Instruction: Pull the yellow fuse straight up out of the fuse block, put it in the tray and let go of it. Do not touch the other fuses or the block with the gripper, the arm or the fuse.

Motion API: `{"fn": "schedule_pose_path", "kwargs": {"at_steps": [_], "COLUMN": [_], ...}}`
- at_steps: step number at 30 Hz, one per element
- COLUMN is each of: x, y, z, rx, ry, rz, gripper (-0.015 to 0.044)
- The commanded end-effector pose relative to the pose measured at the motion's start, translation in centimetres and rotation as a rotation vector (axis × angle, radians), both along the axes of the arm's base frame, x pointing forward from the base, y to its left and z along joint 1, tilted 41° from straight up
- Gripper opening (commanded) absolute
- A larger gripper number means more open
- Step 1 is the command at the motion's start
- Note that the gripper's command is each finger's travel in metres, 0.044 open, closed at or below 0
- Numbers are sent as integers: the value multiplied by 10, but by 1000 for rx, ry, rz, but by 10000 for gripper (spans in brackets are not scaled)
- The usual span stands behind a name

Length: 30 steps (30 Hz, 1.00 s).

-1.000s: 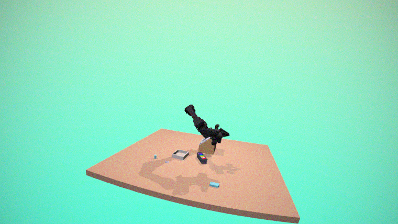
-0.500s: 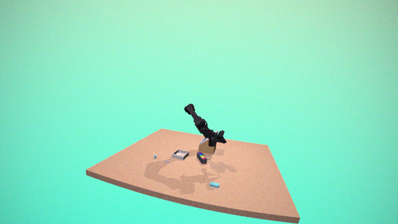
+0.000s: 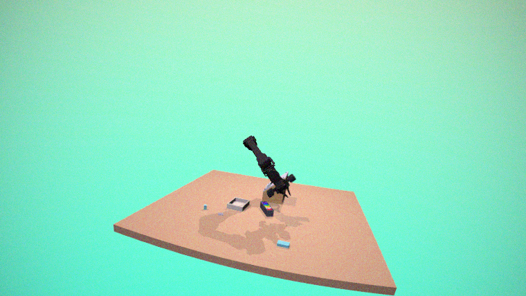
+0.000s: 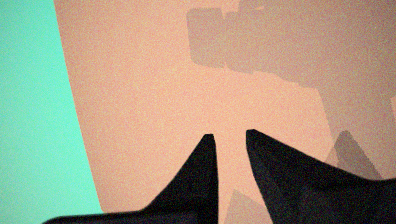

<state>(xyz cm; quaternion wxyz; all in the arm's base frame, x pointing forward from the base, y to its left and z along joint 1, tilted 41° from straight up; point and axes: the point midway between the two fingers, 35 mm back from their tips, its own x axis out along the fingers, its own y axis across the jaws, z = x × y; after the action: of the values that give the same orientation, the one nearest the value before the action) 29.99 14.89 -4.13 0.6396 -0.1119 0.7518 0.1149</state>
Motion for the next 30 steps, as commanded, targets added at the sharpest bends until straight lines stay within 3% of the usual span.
{"fn": "schedule_pose_path", "kwargs": {"at_steps": [1,16,30], "x": [-5,-8,-6], "y": [-60,-105,-108], "z": [6,27,30], "rx": [-239,-428,-431], "ry": [60,465,483], "rz": [894,1778,1804], "gripper": [74,74,74]}}
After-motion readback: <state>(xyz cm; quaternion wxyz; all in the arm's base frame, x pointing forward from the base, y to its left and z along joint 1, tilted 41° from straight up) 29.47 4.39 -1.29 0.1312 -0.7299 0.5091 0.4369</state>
